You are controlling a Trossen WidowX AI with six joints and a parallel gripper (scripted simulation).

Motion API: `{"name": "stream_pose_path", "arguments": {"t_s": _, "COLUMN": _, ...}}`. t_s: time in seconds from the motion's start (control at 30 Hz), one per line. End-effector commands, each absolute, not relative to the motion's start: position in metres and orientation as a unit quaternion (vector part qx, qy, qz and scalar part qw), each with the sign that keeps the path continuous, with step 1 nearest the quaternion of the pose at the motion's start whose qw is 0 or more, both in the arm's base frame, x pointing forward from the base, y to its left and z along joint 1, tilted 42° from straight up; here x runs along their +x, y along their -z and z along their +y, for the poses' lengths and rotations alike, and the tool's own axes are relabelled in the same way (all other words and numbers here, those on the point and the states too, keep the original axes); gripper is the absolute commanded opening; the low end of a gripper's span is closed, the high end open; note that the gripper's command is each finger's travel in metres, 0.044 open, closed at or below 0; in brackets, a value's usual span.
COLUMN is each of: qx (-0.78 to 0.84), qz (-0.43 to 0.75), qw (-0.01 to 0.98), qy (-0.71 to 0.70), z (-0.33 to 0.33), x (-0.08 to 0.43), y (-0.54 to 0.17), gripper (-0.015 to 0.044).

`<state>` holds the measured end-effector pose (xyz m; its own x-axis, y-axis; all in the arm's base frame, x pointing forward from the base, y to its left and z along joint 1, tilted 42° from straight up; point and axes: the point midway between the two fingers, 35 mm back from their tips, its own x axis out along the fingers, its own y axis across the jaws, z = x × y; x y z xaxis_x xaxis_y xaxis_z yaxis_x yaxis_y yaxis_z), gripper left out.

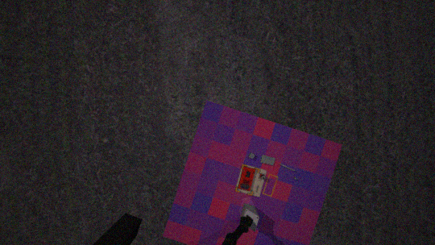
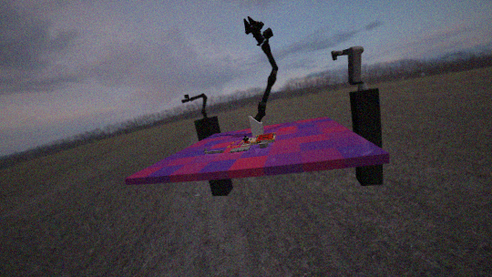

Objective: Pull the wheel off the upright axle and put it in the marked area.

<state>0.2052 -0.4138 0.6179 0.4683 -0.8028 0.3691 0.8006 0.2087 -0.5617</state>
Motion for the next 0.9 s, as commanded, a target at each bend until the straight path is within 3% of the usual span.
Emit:
{"name": "stream_pose_path", "arguments": {"t_s": 0.0, "qx": -0.360, "qz": 0.002, "qw": 0.778, "qy": 0.515, "z": -0.414, "x": 0.206, "y": -0.617, "gripper": 0.0374}}
{"name": "stream_pose_path", "arguments": {"t_s": 0.1, "qx": -0.352, "qz": 0.013, "qw": 0.788, "qy": 0.504, "z": -0.417, "x": 0.216, "y": -0.606, "gripper": 0.0300}}
{"name": "stream_pose_path", "arguments": {"t_s": 0.87, "qx": -0.204, "qz": 0.208, "qw": 0.917, "qy": 0.271, "z": -0.401, "x": 0.375, "y": -0.387, "gripper": 0.0300}}
